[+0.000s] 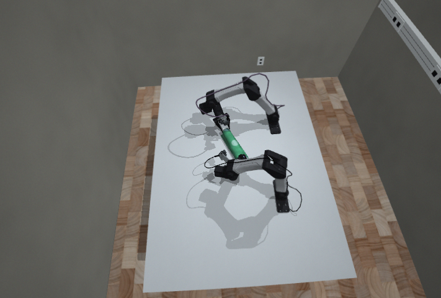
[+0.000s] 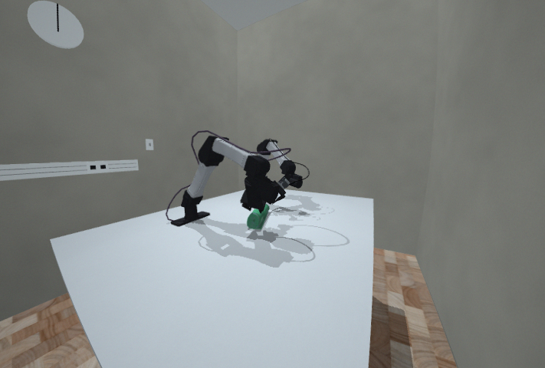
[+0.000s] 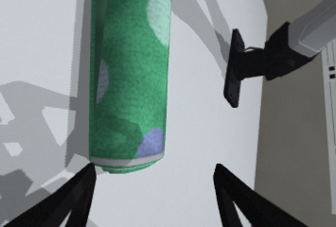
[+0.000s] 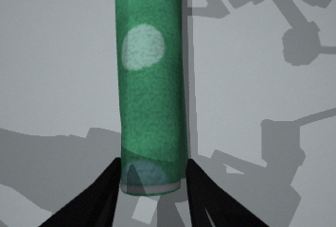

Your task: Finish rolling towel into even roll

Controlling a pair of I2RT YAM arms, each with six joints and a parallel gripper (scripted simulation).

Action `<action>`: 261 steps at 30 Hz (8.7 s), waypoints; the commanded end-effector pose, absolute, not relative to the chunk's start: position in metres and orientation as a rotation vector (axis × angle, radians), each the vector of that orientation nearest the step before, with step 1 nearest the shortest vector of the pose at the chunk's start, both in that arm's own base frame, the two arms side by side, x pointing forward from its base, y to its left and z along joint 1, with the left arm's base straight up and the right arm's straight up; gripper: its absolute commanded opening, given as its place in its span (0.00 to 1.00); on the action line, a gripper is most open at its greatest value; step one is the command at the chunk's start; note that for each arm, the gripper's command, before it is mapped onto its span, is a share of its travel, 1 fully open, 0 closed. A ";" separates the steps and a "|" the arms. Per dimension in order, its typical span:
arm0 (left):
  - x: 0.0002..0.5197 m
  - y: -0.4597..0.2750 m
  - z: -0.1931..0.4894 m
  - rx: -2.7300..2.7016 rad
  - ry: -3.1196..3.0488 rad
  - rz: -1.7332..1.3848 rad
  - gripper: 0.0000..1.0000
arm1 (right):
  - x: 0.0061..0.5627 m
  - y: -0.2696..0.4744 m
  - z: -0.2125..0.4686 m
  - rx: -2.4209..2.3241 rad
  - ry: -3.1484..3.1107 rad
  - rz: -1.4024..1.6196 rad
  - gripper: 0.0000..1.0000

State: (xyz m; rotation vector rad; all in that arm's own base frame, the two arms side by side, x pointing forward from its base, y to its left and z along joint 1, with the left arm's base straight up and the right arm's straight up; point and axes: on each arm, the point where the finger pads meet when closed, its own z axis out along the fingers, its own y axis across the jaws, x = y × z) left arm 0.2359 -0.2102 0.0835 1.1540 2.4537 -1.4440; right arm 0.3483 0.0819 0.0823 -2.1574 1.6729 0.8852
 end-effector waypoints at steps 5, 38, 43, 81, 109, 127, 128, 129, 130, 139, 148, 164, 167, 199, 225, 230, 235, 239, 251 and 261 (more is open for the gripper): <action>0.243 -0.212 0.094 1.165 2.409 -1.434 0.85 | 0.337 0.097 0.099 -2.176 1.526 0.828 0.43; 0.243 -0.212 0.094 1.165 2.409 -1.434 0.85 | 0.333 0.101 0.066 -2.168 1.497 0.789 0.32; 0.243 -0.212 0.094 1.165 2.409 -1.434 0.85 | 0.333 0.101 0.070 -2.168 1.497 0.789 0.32; 0.243 -0.212 0.094 1.165 2.409 -1.434 0.85 | 0.332 0.100 0.099 -2.168 1.498 0.789 0.32; 0.243 -0.212 0.094 1.165 2.409 -1.434 0.85 | 0.332 0.100 0.076 -2.167 1.498 0.789 0.32; 0.243 -0.212 0.094 1.165 2.409 -1.434 0.85 | 0.332 0.100 0.073 -2.167 1.498 0.789 0.32; 0.243 -0.212 0.094 1.165 2.409 -1.434 0.85 | 0.332 0.100 0.074 -2.167 1.498 0.789 0.32; 0.243 -0.212 0.094 1.165 2.409 -1.434 0.85 | 0.332 0.100 0.076 -2.167 1.498 0.789 0.32; 0.243 -0.212 0.094 1.165 2.409 -1.434 0.85 | 0.332 0.100 0.078 -2.167 1.498 0.789 0.32; 0.243 -0.212 0.094 1.165 2.409 -1.434 0.85 | 0.332 0.100 0.091 -2.167 1.498 0.789 0.32; 0.243 -0.212 0.094 1.165 2.409 -1.434 0.85 | 0.332 0.100 0.099 -2.167 1.498 0.789 0.39; 0.243 -0.212 0.094 1.165 2.409 -1.434 0.85 | 0.332 0.100 0.111 -2.167 1.498 0.789 0.85; 0.243 -0.212 0.094 1.165 2.409 -1.434 0.85 | 0.334 0.095 0.117 -2.167 1.498 0.789 0.85; 0.218 -0.191 0.115 1.314 2.374 -1.146 0.85 | 0.324 0.035 0.173 -2.146 1.528 0.633 0.85; 0.132 -0.120 0.187 1.655 2.073 -0.178 0.85 | 0.242 -0.041 0.205 -2.028 1.592 0.107 0.85; 0.115 -0.106 0.202 1.692 1.985 0.003 0.85 | 0.225 -0.057 0.212 -1.997 1.597 0.006 0.85; 0.102 -0.095 0.213 1.714 1.912 0.139 0.85 | 0.213 -0.068 0.217 -1.972 1.600 -0.070 0.85; 0.095 -0.089 0.218 1.723 1.874 0.207 0.85 | 0.207 -0.074 0.219 -1.958 1.601 -0.109 0.85; 0.093 -0.087 0.220 1.726 1.860 0.231 0.85 | 0.205 -0.076 0.220 -1.954 1.601 -0.122 0.85; 0.093 -0.087 0.220 1.726 1.860 0.231 0.85 | 0.205 -0.076 0.220 -1.954 1.601 -0.122 0.85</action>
